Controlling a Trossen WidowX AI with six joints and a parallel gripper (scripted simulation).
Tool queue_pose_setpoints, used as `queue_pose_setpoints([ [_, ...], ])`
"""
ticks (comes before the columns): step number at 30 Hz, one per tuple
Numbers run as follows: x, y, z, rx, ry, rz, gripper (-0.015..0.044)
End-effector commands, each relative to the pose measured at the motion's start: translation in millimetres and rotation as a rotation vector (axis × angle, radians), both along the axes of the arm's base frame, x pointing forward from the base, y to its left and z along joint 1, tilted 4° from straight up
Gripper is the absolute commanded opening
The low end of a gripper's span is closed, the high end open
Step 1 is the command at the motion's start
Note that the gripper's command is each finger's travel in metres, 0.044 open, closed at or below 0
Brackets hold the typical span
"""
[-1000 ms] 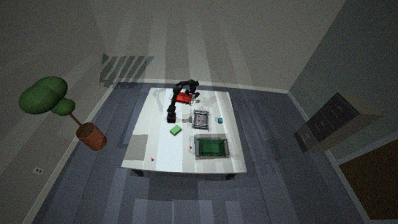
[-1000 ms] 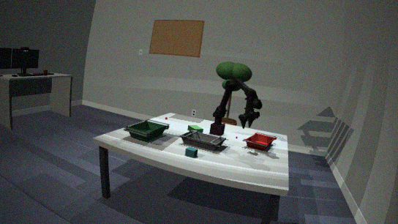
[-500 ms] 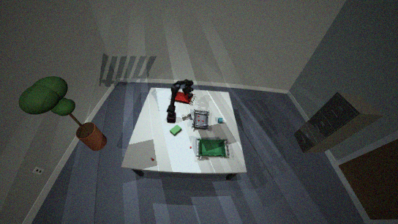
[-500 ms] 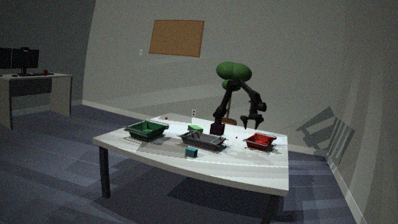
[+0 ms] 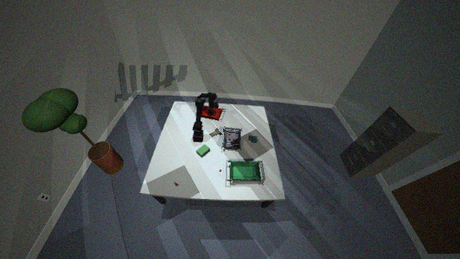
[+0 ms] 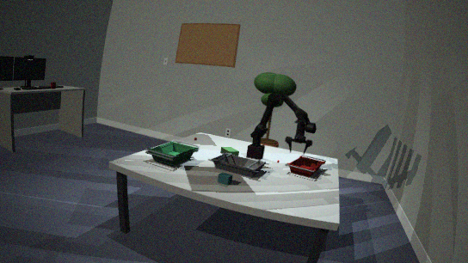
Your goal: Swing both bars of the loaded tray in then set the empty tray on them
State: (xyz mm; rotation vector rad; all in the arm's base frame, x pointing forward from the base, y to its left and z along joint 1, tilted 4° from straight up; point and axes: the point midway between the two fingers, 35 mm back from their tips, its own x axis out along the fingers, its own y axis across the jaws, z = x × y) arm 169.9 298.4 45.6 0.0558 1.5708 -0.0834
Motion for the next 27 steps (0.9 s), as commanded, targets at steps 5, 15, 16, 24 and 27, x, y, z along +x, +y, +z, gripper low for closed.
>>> queue_pose_setpoints([
  [5, -38.1, 0.9, -15.3, -0.017, 0.018, -0.287, 0.044],
  [15, -37.9, 1.7, -24.3, -0.017, 0.018, -0.287, 0.044],
  [16, -37.8, 2.1, -28.8, -0.017, 0.018, -0.287, 0.044],
  [24, -38.6, 1.8, -75.3, -0.018, 0.018, -0.287, 0.044],
  [27, -39.7, 0.0, -92.4, -0.018, 0.018, -0.287, 0.044],
])
